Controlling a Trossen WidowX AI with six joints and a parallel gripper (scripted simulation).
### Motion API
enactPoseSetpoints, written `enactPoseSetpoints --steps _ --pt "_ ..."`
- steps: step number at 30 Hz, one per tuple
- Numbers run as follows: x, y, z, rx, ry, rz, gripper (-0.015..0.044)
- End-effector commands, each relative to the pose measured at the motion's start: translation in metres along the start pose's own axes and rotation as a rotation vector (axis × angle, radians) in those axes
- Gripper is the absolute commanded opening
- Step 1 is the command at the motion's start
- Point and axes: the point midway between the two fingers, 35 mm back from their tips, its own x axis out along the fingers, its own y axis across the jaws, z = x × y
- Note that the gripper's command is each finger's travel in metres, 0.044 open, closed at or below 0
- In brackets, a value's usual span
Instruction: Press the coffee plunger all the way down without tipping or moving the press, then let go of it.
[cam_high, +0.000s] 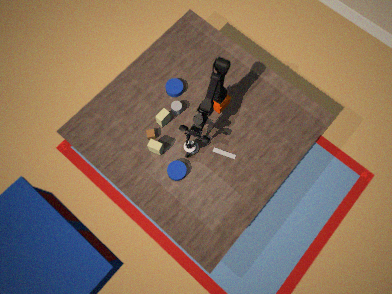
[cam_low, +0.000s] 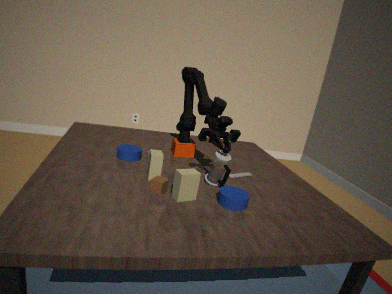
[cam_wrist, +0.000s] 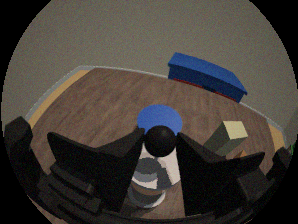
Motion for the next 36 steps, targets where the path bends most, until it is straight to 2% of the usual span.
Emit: enactPoseSetpoints --steps 1,10,22,29,36 --pt "0.003 0.0 -0.005 -0.01 0.016 0.0 0.0121" --pt "0.0 0.0 0.0 0.0 0.0 0.0 0.0121" --pt "0.0 0.0 0.0 0.0 0.0 0.0 0.0436" --pt "-0.013 0.001 0.01 -0.002 0.004 0.0 0.044" --pt "-0.076 0.002 0.04 -0.008 0.018 -0.001 0.044"
